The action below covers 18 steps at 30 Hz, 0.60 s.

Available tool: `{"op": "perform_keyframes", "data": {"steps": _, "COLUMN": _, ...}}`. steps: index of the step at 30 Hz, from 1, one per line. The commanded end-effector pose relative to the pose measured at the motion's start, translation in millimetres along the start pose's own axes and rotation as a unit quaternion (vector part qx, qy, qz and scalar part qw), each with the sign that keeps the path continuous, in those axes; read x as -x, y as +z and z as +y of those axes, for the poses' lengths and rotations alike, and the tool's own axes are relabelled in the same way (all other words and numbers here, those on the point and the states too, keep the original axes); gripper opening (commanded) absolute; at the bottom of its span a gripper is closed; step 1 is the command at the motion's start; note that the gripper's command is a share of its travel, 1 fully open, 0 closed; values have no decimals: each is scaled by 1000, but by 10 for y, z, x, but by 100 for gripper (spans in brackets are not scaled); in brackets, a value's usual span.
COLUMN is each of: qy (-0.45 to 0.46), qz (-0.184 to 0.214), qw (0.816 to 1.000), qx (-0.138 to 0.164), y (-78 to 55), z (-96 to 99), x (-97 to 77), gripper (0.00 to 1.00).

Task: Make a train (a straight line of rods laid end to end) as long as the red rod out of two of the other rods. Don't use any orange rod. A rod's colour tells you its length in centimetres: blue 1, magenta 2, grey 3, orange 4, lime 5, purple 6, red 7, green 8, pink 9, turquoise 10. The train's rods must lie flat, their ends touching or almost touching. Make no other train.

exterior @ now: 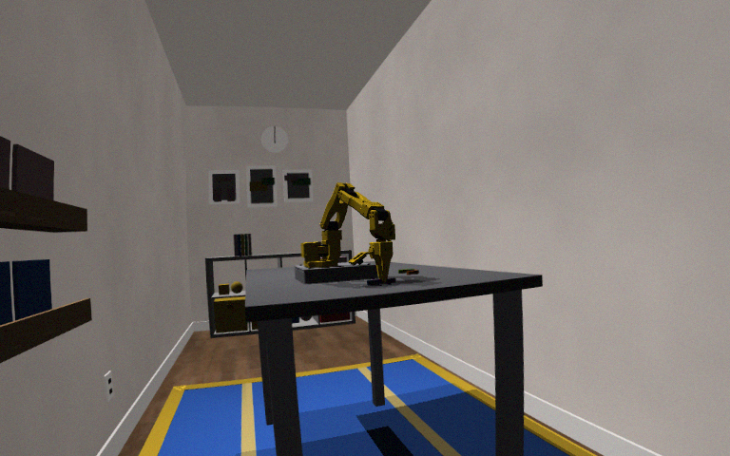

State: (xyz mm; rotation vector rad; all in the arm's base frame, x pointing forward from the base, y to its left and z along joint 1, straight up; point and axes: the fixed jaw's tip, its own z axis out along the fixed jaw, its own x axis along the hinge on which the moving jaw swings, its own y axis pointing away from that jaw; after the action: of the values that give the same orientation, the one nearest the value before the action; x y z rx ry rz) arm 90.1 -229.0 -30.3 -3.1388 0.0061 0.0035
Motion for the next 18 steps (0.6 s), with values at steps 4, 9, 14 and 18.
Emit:
{"op": "perform_keyframes", "data": {"steps": 4, "qy": -1, "qz": 3, "qw": 1000, "qx": 7, "y": -42, "z": 32, "x": 3, "gripper": 0}}
{"op": "perform_keyframes", "data": {"steps": 9, "qy": -2, "qz": 4, "qw": 1000, "qx": 9, "y": -56, "z": 44, "x": -5, "gripper": 0}}
{"op": "perform_keyframes", "data": {"steps": 14, "qy": -2, "qz": 4, "qw": 1000, "qx": 9, "y": -56, "z": 44, "x": -5, "gripper": 0}}
{"op": "perform_keyframes", "data": {"steps": 18, "qy": -2, "qz": 4, "qw": 1000, "qx": 9, "y": -56, "z": 44, "x": -5, "gripper": 0}}
